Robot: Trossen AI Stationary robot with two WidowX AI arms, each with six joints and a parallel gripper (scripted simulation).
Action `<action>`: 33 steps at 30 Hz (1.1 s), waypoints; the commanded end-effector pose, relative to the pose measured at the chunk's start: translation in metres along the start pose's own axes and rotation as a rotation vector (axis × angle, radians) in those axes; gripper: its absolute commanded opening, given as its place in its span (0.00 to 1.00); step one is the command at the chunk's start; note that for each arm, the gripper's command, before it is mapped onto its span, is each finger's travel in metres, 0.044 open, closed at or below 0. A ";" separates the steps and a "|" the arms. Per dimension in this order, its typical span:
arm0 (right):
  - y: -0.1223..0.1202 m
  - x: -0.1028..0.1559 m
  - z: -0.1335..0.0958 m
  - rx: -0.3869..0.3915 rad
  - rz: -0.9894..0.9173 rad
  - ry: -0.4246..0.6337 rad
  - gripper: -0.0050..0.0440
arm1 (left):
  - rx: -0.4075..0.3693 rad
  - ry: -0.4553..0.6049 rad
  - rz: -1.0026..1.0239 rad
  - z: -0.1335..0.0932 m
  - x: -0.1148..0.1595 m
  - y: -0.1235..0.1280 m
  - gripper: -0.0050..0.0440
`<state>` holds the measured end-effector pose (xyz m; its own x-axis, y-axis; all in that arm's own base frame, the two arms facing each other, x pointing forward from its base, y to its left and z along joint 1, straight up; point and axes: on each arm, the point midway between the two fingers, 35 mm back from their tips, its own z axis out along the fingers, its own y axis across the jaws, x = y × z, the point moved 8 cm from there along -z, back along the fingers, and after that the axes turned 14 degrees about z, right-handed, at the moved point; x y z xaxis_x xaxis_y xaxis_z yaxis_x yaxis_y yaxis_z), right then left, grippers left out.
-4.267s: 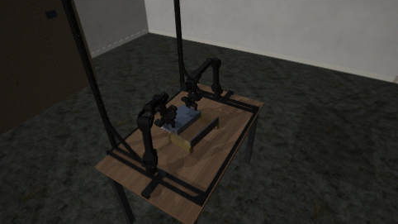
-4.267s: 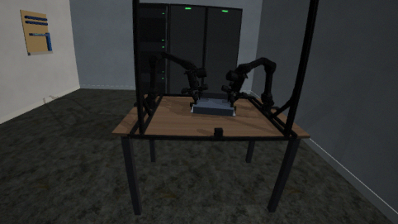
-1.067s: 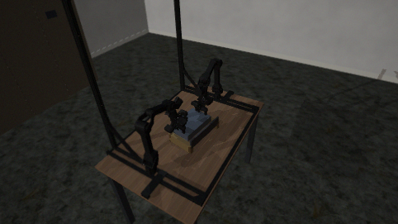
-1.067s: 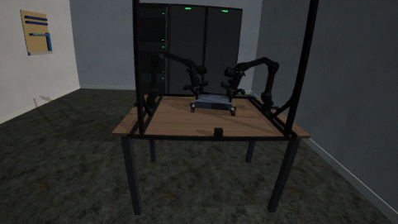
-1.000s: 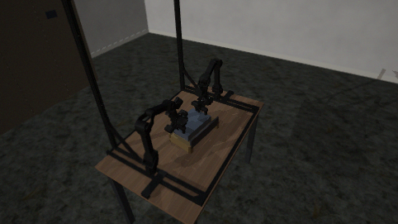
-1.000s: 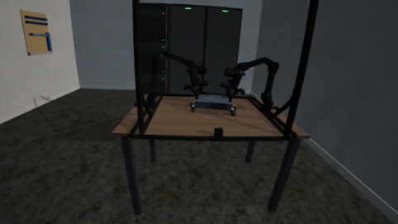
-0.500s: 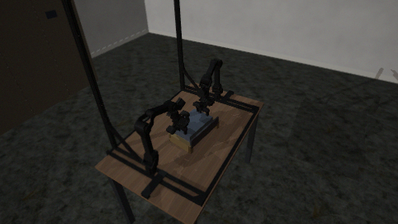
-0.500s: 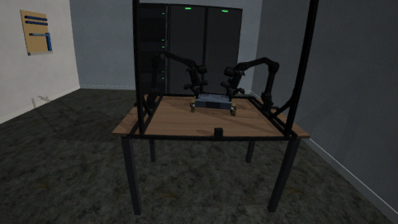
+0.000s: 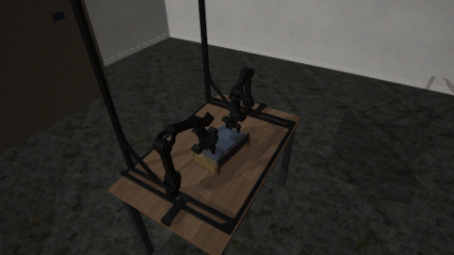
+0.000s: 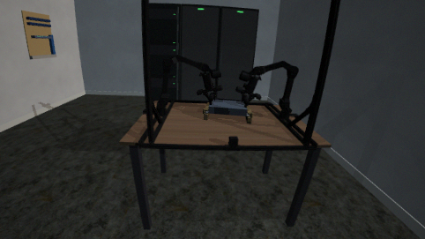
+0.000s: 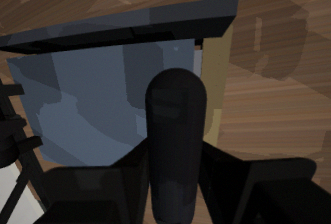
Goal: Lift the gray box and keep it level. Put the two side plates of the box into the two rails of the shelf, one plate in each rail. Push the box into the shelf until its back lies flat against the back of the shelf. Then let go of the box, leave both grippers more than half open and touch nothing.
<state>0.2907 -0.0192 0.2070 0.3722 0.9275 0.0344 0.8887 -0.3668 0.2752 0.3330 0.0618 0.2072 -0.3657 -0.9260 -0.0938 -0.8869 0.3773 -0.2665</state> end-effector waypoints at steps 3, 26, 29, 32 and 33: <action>0.000 -0.007 -0.007 -0.021 0.001 0.003 0.10 | 0.014 -0.010 0.010 -0.006 -0.008 -0.002 0.10; 0.002 -0.010 0.000 0.001 0.000 0.001 0.74 | 0.002 0.001 -0.001 0.000 -0.010 0.002 0.74; 0.002 -0.010 0.000 0.001 0.000 0.001 0.89 | 0.002 0.001 -0.001 0.000 -0.010 0.002 0.89; 0.002 -0.010 0.000 0.001 0.000 0.001 1.00 | 0.002 0.001 -0.001 0.000 -0.010 0.002 1.00; 0.002 -0.010 0.000 0.001 0.000 0.001 1.00 | 0.002 0.001 -0.001 0.000 -0.010 0.002 1.00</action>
<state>0.2886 -0.0292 0.2070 0.3702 0.9282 0.0378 0.8904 -0.3661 0.2703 0.3349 0.0720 0.2069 -0.3675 -0.9255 -0.0913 -0.8859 0.3783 -0.2685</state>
